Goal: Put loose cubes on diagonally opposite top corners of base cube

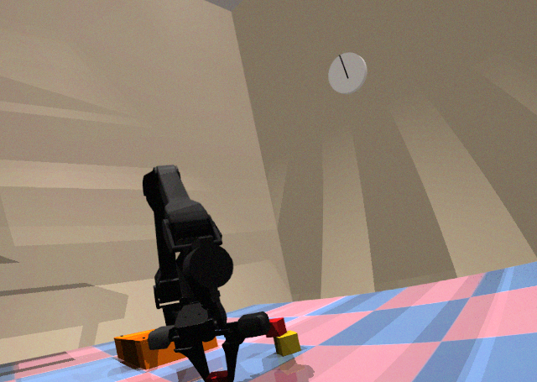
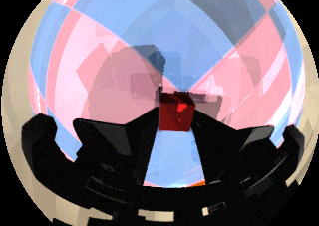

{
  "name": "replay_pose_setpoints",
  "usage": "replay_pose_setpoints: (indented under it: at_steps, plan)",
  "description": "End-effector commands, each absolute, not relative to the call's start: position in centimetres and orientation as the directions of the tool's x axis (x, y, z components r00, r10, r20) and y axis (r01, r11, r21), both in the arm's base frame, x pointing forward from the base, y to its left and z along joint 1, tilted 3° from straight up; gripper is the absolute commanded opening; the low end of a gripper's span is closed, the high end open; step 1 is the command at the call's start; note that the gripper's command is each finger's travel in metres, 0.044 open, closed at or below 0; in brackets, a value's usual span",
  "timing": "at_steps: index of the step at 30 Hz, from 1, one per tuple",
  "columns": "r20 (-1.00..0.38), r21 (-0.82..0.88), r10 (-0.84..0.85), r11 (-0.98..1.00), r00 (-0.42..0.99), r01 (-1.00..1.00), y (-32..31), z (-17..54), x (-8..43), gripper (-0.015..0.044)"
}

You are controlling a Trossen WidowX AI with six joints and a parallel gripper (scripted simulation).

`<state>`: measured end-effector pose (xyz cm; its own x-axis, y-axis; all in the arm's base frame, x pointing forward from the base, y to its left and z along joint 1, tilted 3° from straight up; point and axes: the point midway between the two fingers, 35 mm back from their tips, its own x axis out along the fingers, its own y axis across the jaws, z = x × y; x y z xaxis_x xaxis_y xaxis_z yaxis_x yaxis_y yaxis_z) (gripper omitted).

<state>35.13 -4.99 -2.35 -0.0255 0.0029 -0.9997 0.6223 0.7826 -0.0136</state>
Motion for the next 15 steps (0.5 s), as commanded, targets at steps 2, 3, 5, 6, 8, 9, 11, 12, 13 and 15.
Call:
replay_pose_setpoints:
  at_steps: [2,3,5,6,8,9,11,12,13,15]
  plan:
    - [-1.0,-0.021,-0.001,0.781,-0.031,0.624,-5.1,-2.5,35.0,0.0105]
    - [-1.0,-0.021,-0.001,0.781,-0.031,0.624,-5.1,-2.4,35.0,0.0105]
    - [-1.0,-0.02,-0.001,0.781,-0.031,0.624,-5.1,-1.8,35.1,0.0105]
    - [-1.0,-0.02,-0.001,0.781,-0.031,0.624,-5.1,-1.5,35.2,0.0105]
    - [-1.0,-0.02,-0.001,0.781,-0.031,0.624,-5.1,-0.9,35.3,0.0105]
    - [-1.0,-0.02,-0.001,0.781,-0.031,0.624,-5.1,-0.6,35.4,0.0105]
    - [-1.0,-0.02,-0.001,0.781,-0.031,0.624,-5.1,0.0,35.5,0.0105]
    - [-1.0,-0.02,-0.001,0.781,-0.031,0.624,-5.1,0.3,35.5,0.0105]
    - [-1.0,-0.02,-0.001,0.781,-0.031,0.624,-5.1,0.6,35.5,0.0105]
    - [-1.0,-0.02,-0.001,0.781,-0.031,0.624,-5.1,1.2,35.6,0.0105]
